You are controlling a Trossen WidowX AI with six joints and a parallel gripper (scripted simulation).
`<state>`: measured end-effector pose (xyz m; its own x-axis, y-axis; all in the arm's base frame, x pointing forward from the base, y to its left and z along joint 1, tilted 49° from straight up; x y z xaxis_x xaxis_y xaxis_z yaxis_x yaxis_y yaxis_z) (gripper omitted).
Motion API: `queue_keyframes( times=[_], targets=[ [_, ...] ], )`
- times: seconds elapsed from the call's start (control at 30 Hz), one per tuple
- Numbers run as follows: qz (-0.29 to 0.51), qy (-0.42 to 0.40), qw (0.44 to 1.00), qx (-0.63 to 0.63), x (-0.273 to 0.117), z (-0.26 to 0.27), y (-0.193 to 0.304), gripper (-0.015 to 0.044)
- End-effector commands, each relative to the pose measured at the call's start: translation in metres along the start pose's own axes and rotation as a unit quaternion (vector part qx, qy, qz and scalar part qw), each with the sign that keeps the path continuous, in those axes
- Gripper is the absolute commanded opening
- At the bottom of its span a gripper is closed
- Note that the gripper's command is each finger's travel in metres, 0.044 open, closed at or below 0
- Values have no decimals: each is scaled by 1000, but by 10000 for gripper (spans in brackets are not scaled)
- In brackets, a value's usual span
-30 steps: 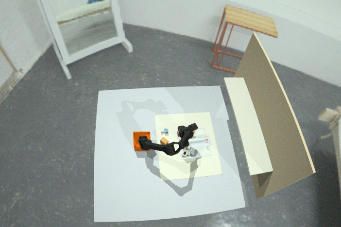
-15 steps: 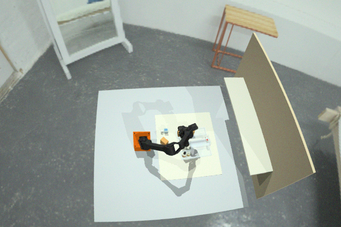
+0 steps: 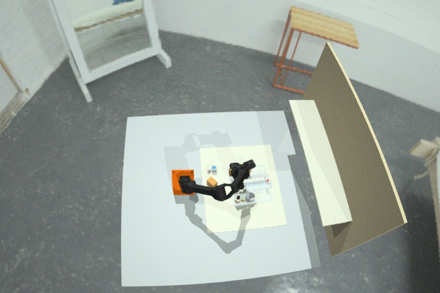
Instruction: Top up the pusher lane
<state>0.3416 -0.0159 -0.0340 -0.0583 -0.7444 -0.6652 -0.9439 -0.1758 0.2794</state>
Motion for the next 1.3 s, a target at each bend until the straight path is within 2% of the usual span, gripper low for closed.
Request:
queue_keyframes(
  times=[0.0,1.27],
  targets=[
    [-9,7,1000,7,0,-3,-5,0],
    [-9,8,1000,6,12,-2,-4,0]
  ],
)
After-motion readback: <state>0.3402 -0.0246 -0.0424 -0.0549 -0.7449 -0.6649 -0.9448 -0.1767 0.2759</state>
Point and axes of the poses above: the point midway between the two fingers, 35 mm back from their tips, its own x axis out along the fingers, its own z axis across the jaws, y = z × x, the point moved 4 cm from there along -x, back along the fingers, and after that the axes turned 15 degrees about -x, right-handed, at the moved point
